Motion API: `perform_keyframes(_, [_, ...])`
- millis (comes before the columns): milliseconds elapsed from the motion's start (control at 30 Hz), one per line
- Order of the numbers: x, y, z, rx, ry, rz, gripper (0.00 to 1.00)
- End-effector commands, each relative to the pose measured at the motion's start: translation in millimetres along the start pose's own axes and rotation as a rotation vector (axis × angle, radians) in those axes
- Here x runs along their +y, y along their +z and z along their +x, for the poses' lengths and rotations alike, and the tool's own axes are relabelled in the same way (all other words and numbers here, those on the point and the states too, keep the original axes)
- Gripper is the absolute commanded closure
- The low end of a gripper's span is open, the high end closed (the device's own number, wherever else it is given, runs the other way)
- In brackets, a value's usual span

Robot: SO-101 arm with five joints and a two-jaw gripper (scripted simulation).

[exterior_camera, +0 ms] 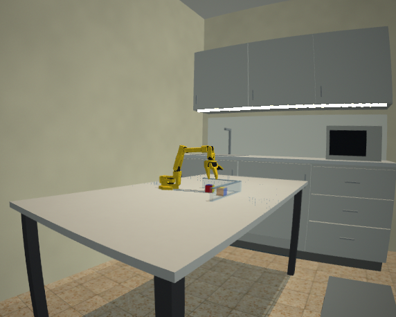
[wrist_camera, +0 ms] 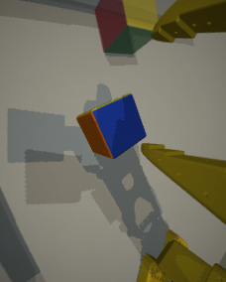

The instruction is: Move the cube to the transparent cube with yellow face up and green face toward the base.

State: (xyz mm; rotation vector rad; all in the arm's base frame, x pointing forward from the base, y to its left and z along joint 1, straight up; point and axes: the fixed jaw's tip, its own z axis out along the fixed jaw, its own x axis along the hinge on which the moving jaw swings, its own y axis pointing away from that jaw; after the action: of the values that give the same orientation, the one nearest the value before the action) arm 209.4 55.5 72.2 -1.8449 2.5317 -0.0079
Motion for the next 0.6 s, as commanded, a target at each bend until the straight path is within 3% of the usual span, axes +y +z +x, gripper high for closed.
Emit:
perform_keyframes(0, [-3.8,-9.2,-4.0,-0.033,0.039,0.048,0.65])
perform_keyframes(567, [-3.1,-8.1,-7.3,-0.036,0.234,0.042,0.65])
